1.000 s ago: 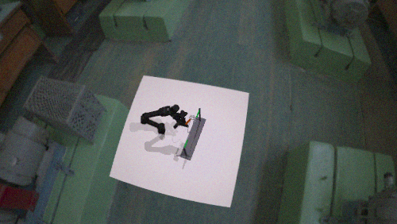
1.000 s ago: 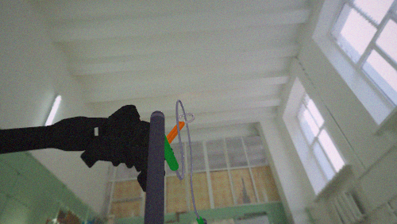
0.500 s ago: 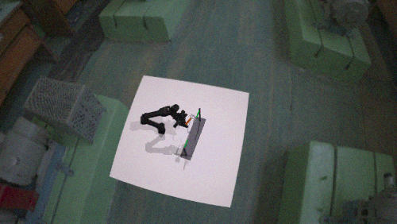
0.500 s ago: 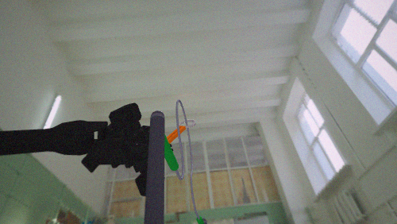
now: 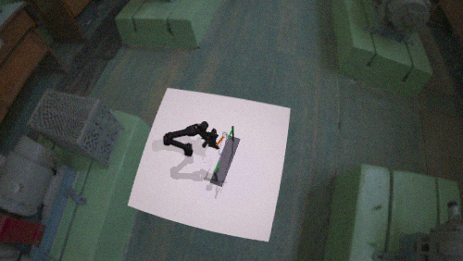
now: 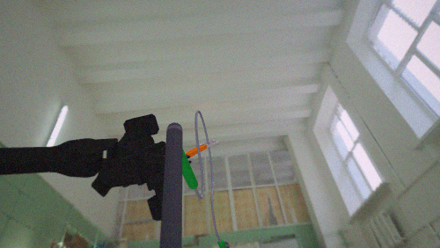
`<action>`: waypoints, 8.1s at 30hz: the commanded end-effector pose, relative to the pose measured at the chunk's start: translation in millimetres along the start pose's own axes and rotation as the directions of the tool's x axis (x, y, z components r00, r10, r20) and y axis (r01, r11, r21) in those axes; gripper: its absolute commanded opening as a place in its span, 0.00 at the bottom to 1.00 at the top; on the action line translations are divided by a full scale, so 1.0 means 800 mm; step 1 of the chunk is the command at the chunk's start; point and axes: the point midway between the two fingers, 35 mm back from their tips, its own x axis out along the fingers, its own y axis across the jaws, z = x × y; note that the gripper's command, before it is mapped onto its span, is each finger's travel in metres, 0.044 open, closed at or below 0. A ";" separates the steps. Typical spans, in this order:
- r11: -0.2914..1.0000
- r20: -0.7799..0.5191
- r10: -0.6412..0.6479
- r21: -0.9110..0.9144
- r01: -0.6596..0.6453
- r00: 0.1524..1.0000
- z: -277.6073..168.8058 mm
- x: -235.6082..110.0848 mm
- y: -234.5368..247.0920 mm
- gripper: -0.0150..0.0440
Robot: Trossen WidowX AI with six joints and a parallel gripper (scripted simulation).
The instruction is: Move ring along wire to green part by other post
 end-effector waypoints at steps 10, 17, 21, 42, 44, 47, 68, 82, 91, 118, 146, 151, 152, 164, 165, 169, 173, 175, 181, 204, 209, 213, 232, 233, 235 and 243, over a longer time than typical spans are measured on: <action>0.985 0.027 -0.079 -0.151 0.082 0.996 0.000 0.000 -0.008 0.00; 0.966 0.045 -0.117 -0.229 0.124 0.992 0.000 0.000 -0.011 0.00; 0.951 0.057 -0.137 -0.272 0.147 0.989 0.001 0.000 -0.013 0.00; 0.839 0.129 -0.231 -0.475 0.264 0.965 0.005 0.000 -0.022 0.00; 0.825 0.137 -0.239 -0.494 0.275 0.961 0.005 0.000 -0.023 0.00; 0.803 0.149 -0.250 -0.520 0.291 0.957 0.006 -0.001 -0.025 0.00; 0.615 0.246 -0.317 -0.682 0.396 0.916 0.012 -0.003 -0.033 0.00; 0.465 0.316 -0.346 -0.760 0.454 0.883 0.017 -0.005 -0.037 0.00; 0.361 0.363 -0.357 -0.796 0.485 0.861 0.021 -0.007 -0.039 0.00; 0.114 0.468 -0.360 -0.836 0.536 0.807 0.021 -0.006 -0.041 0.00; 0.466 0.260 -0.417 -0.762 0.450 0.871 -0.056 0.016 -0.012 0.00; 0.569 0.204 -0.394 -0.712 0.412 0.896 -0.072 0.023 0.000 0.00; 0.589 0.193 -0.388 -0.700 0.404 0.901 -0.076 0.025 0.003 0.00; 0.791 0.076 -0.303 -0.536 0.295 0.950 -0.108 0.036 0.040 0.00; 0.806 0.067 -0.294 -0.519 0.285 0.954 -0.110 0.037 0.044 0.00; 0.861 0.031 -0.255 -0.448 0.241 0.967 -0.119 0.040 0.060 0.00; 0.908 0.012 -0.208 -0.369 0.198 0.978 -0.126 0.043 0.076 0.00; 0.926 0.022 -0.182 -0.332 0.179 0.983 -0.129 0.047 0.083 0.00; 0.970 0.034 -0.111 -0.215 0.116 0.993 -0.136 0.055 0.106 0.00; 0.951 -0.016 0.143 0.278 -0.133 0.990 -0.133 0.042 0.209 0.00; 0.914 -0.012 0.192 0.367 -0.174 0.981 -0.126 0.036 0.227 0.00; 0.881 -0.006 0.225 0.429 -0.201 0.974 -0.120 0.031 0.240 0.00; 0.762 0.023 0.315 0.590 -0.267 0.949 -0.092 0.011 0.282 0.00; 0.760 0.024 0.316 0.592 -0.268 0.948 -0.091 0.010 0.283 0.00; 0.757 0.025 0.318 0.596 -0.270 0.948 -0.089 0.009 0.285 0.00; 0.749 0.028 0.323 0.604 -0.273 0.946 -0.082 0.005 0.294 0.00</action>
